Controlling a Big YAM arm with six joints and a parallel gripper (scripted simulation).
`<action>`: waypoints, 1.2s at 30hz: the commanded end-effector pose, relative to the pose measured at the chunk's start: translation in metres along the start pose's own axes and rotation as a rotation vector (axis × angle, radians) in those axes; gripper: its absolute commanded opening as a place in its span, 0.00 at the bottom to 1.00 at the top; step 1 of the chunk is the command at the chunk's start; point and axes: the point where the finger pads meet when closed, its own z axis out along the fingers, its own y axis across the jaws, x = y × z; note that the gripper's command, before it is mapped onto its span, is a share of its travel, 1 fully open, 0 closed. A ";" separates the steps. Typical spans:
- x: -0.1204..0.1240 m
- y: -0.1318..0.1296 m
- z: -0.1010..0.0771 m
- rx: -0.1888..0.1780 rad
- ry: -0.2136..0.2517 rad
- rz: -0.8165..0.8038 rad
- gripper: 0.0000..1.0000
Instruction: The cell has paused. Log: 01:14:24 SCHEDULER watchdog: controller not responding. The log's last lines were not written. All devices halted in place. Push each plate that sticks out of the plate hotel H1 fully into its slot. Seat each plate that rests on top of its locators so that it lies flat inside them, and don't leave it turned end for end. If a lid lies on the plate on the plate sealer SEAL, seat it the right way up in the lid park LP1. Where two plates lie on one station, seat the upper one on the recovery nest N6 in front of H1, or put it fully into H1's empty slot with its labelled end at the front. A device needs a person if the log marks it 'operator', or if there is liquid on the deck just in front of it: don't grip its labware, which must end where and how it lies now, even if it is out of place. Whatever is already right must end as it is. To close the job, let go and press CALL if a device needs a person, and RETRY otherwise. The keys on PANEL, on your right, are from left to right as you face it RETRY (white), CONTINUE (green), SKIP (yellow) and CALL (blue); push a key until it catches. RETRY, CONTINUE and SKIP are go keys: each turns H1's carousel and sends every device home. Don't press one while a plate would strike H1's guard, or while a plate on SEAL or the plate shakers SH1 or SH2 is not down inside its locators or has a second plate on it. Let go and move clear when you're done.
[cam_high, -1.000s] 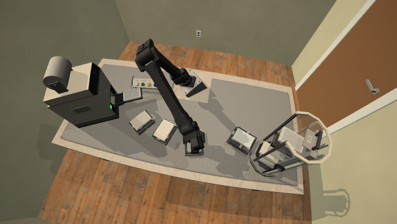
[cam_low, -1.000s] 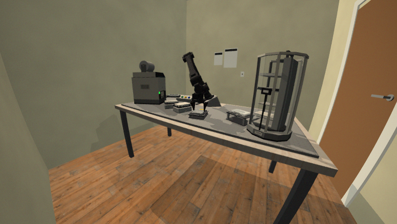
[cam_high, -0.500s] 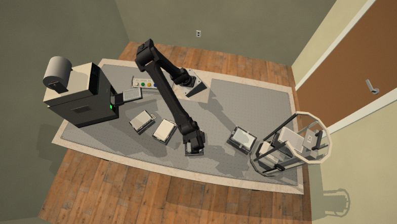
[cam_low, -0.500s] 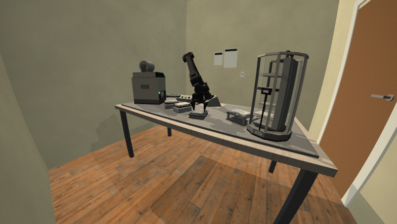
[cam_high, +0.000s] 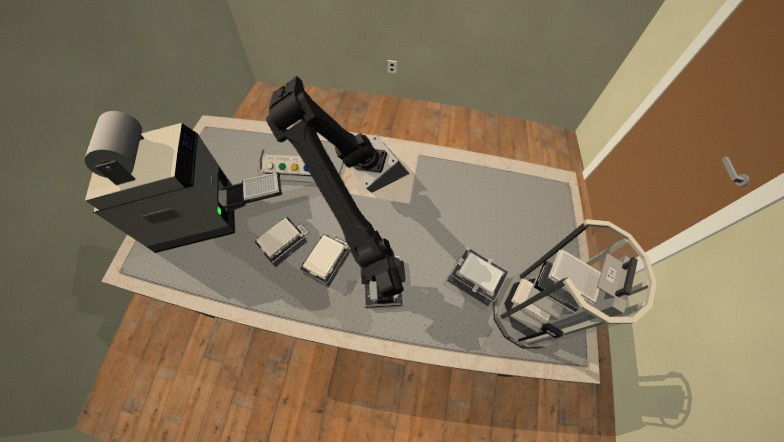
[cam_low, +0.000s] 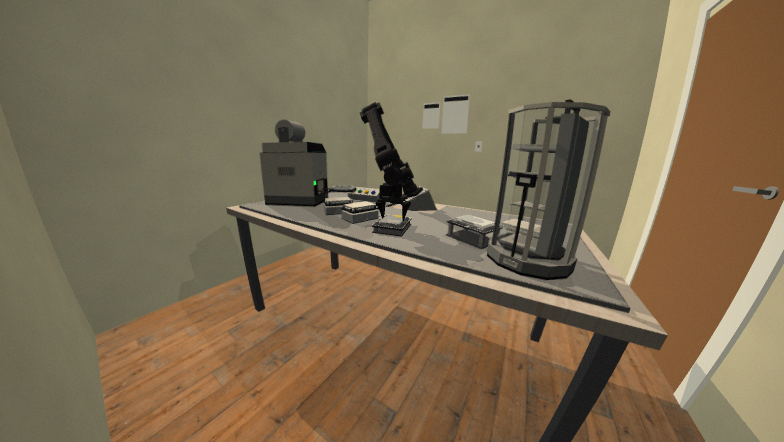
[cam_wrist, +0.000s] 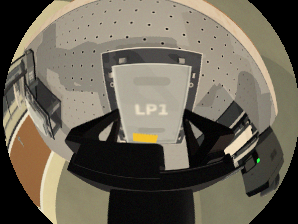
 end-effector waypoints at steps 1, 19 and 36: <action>0.002 -0.004 0.013 0.003 0.018 0.007 0.84; 0.000 -0.004 0.012 0.002 0.015 0.008 0.84; -0.002 -0.005 0.011 0.002 0.010 0.011 1.00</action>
